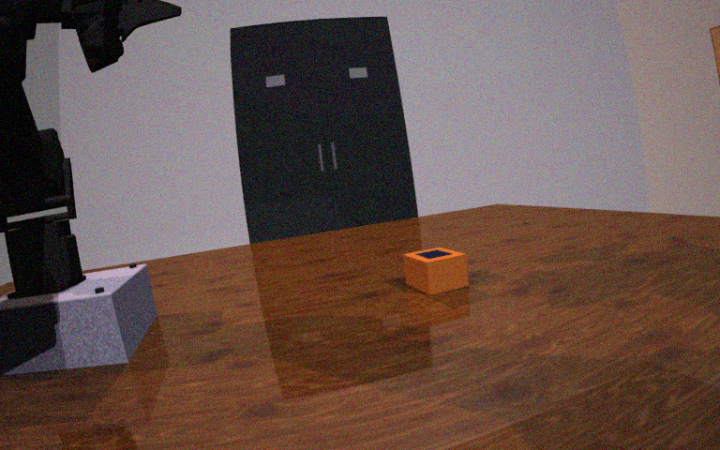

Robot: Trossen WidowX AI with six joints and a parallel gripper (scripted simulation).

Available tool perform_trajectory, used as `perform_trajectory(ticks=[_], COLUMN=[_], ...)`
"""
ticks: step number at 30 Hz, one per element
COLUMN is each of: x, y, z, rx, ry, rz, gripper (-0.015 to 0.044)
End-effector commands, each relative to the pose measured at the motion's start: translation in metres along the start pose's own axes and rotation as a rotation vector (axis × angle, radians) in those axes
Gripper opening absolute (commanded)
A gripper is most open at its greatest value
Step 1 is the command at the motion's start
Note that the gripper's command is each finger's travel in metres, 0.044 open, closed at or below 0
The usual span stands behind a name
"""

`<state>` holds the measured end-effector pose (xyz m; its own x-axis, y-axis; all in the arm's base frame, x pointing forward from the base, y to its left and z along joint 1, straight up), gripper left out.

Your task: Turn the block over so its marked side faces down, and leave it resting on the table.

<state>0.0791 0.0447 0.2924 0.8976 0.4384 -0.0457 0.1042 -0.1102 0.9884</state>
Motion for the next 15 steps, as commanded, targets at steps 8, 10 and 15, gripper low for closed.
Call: perform_trajectory(ticks=[8,10,15], x=[0.015,0.026,0.062], y=[0.012,0.012,0.008], z=[-0.032,-0.041,-0.056], rx=[0.316,0.427,0.730], ry=[-0.185,-0.262,-0.495], rz=[-0.133,-0.169,-0.233], gripper=[0.0440,0.0440,0.0440])
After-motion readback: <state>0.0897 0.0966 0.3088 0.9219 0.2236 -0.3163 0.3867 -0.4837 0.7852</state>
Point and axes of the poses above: the point midway between the two fingers, 35 mm back from their tips, its own x axis out along the fingers, its own z axis across the jaws, y = z × x, the point moved 6 cm from there along -x, back along the fingers, and after that the axes turned 6 degrees about x, right-handed, at the moved point
